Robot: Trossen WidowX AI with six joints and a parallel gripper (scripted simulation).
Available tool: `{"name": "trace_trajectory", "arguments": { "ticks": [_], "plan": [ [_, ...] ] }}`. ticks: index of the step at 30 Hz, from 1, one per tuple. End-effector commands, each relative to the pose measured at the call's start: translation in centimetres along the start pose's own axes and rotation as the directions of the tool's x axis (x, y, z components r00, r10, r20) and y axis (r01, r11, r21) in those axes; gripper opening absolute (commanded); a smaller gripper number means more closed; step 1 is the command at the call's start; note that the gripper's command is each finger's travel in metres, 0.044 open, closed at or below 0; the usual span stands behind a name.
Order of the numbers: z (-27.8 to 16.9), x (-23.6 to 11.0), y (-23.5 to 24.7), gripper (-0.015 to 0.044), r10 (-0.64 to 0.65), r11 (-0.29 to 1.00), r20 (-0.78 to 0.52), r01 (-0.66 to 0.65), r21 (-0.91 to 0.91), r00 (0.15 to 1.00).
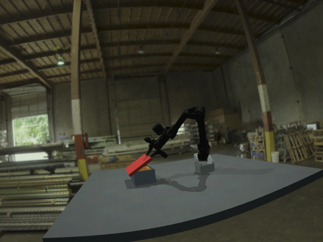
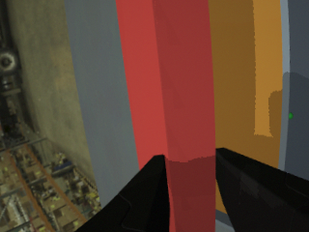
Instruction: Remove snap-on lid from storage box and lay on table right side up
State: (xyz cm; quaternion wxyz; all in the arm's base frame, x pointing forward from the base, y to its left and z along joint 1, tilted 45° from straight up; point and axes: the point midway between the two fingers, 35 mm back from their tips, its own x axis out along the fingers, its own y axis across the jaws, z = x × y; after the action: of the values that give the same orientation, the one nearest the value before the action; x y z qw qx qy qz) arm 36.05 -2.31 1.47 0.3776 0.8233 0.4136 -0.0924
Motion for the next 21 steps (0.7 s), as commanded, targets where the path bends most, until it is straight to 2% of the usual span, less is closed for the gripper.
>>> {"name": "trace_trajectory", "arguments": {
  "ticks": [1, 21],
  "plan": [
    [0.0, -0.4, 1.1, 0.0, 0.011, 1.0, -0.002, -0.011, -0.011, 1.0],
    [0.0, -2.0, 3.1, 0.0, 0.011, 1.0, -0.002, -0.011, -0.012, 1.0]
  ]
}}
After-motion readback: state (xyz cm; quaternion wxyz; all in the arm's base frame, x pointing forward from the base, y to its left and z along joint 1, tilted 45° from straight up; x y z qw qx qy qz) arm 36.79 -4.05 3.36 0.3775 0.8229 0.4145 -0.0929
